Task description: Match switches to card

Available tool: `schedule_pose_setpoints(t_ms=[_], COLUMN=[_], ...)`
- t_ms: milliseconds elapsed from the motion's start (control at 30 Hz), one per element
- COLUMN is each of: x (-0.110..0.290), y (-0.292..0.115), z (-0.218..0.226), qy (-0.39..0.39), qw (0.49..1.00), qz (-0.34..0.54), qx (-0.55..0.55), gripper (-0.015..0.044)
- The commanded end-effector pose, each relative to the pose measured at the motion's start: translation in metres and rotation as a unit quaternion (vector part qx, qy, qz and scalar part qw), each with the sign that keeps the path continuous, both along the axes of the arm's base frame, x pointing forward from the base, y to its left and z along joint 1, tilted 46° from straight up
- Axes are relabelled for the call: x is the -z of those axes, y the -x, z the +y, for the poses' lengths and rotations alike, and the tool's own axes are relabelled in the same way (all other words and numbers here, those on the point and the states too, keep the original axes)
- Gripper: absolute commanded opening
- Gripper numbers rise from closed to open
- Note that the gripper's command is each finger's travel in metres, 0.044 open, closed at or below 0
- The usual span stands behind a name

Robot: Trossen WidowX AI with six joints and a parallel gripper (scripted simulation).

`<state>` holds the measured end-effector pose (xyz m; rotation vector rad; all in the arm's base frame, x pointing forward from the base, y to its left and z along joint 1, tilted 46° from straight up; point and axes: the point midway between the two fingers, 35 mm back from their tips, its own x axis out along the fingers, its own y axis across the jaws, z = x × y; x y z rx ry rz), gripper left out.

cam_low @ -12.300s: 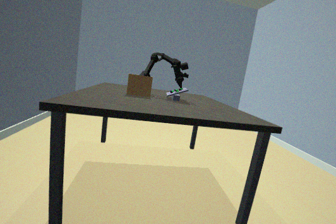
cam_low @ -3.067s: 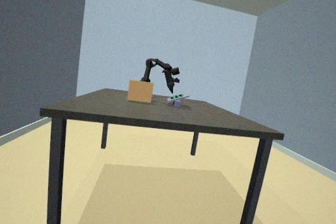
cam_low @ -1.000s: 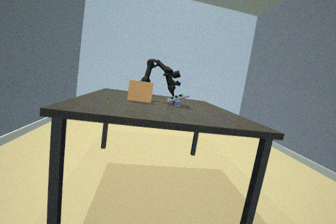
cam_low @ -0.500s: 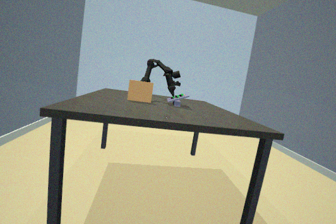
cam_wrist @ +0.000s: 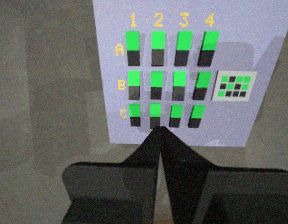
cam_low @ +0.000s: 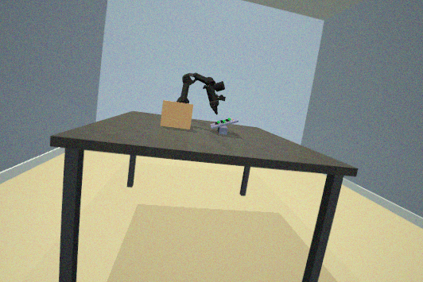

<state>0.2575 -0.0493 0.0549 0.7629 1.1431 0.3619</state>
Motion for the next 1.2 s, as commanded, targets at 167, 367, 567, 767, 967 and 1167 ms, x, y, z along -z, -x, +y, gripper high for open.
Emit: schedule_pose_setpoints(t_ms=[167, 367, 567, 767, 967, 1167], x=[0.011, 0.029, 0.034, 0.041, 0.044, 0.05], y=[0.009, -0.003, -0.006, -0.01, -0.012, -0.016], z=[-0.024, -0.007, -0.002, 0.005, 0.008, 0.013], qy=[0.001, 0.0, -0.001, -0.001, -0.001, -0.001], qw=[1.0, 1.0, 1.0, 1.0, 1.0, 1.0], qz=[-0.002, 0.005, 0.006, 0.006, 0.006, 0.006], qx=[-0.002, -0.009, -0.011, -0.011, -0.011, -0.011], gripper=[0.0, 0.0, 0.0, 0.0, 0.0, 0.0])
